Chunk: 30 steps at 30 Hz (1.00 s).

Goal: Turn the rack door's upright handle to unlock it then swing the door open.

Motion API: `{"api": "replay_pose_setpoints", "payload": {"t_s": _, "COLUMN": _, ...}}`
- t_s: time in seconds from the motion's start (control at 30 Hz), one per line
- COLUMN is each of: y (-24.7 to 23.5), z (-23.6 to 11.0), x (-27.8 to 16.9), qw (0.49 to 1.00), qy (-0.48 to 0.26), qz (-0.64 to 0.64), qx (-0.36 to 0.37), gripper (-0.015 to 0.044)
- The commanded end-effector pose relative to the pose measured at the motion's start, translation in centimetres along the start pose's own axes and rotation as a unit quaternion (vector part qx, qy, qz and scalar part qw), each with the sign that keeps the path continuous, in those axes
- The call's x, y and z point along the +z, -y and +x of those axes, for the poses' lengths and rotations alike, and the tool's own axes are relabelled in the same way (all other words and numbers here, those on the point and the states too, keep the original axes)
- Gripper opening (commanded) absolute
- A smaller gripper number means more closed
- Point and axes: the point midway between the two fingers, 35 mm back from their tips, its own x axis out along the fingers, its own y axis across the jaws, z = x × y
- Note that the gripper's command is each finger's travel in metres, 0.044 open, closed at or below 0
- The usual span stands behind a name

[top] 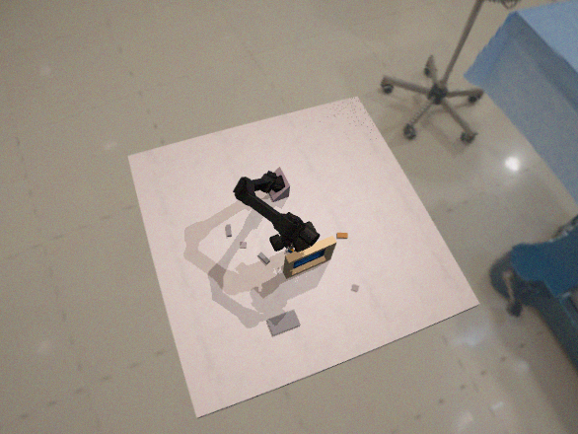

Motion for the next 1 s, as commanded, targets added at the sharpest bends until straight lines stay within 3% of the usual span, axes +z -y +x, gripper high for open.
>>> {"api": "replay_pose_setpoints", "payload": {"t_s": 0.0, "y": 0.01, "z": 0.06, "x": -0.03, "qw": 1.000, "qy": -0.001, "qz": -0.003, "qx": -0.001, "gripper": 0.0015}}
{"api": "replay_pose_setpoints", "payload": {"t_s": 0.1, "y": 0.01, "z": 0.06, "x": -0.03, "qw": 1.000, "qy": -0.001, "qz": 0.013, "qx": -0.001, "gripper": 0.0015}}
{"api": "replay_pose_setpoints", "payload": {"t_s": 0.47, "y": 0.01, "z": 0.06, "x": -0.03, "qw": 0.961, "qy": 0.000, "qz": 0.276, "qx": -0.001, "gripper": 0.0015}}
{"api": "replay_pose_setpoints", "payload": {"t_s": 0.97, "y": 0.01, "z": 0.06, "x": -0.03, "qw": 0.796, "qy": 0.000, "qz": 0.605, "qx": -0.002, "gripper": 0.0015}}
